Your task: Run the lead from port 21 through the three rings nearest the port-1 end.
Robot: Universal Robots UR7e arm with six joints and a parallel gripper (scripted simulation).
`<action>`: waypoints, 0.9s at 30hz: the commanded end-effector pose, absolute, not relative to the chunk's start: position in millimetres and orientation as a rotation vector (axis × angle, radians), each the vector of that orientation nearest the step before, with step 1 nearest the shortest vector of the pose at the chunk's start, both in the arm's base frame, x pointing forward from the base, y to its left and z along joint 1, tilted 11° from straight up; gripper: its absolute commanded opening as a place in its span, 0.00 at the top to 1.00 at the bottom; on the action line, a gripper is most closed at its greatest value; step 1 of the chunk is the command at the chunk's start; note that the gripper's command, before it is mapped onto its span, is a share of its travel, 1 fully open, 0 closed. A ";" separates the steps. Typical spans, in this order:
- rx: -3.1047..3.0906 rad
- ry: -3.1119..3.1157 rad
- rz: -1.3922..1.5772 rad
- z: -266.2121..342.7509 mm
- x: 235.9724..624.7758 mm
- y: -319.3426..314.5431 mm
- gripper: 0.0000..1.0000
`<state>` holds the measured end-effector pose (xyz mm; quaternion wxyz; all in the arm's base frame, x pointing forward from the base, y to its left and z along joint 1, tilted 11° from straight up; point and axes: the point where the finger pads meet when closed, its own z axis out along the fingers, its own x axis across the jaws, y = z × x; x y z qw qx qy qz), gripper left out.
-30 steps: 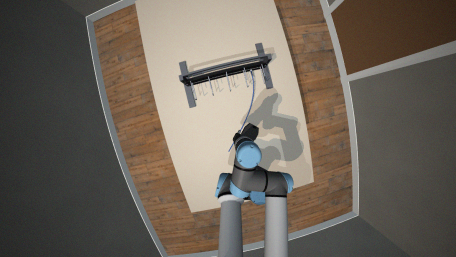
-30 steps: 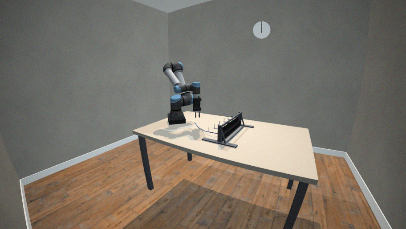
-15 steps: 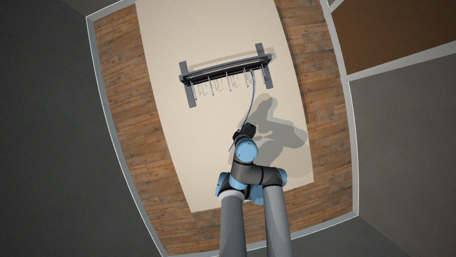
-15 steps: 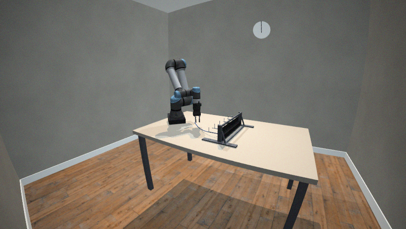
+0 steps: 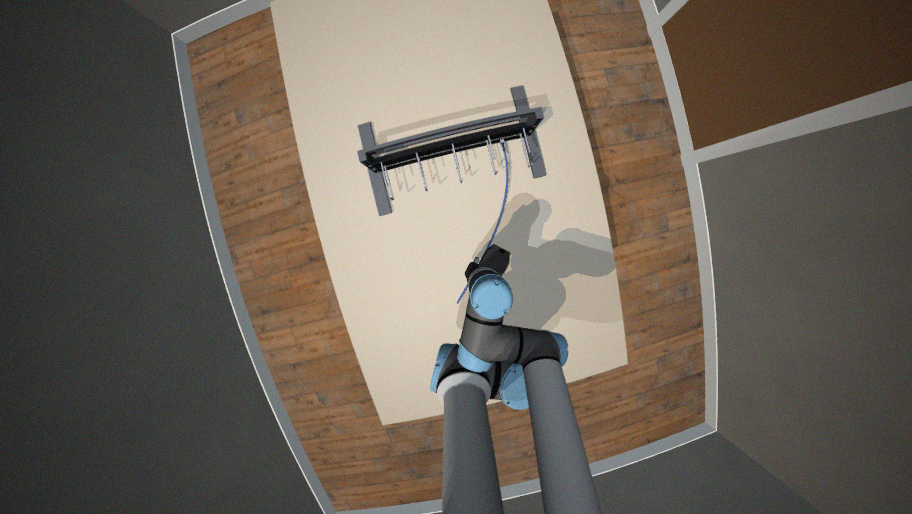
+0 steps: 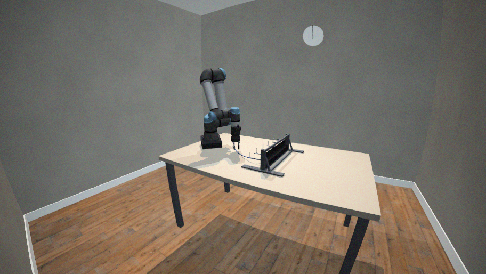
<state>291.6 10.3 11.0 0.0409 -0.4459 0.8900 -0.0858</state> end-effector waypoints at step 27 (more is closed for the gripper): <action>-1.365 2.724 -0.264 4.2 293.0 9.3 0.33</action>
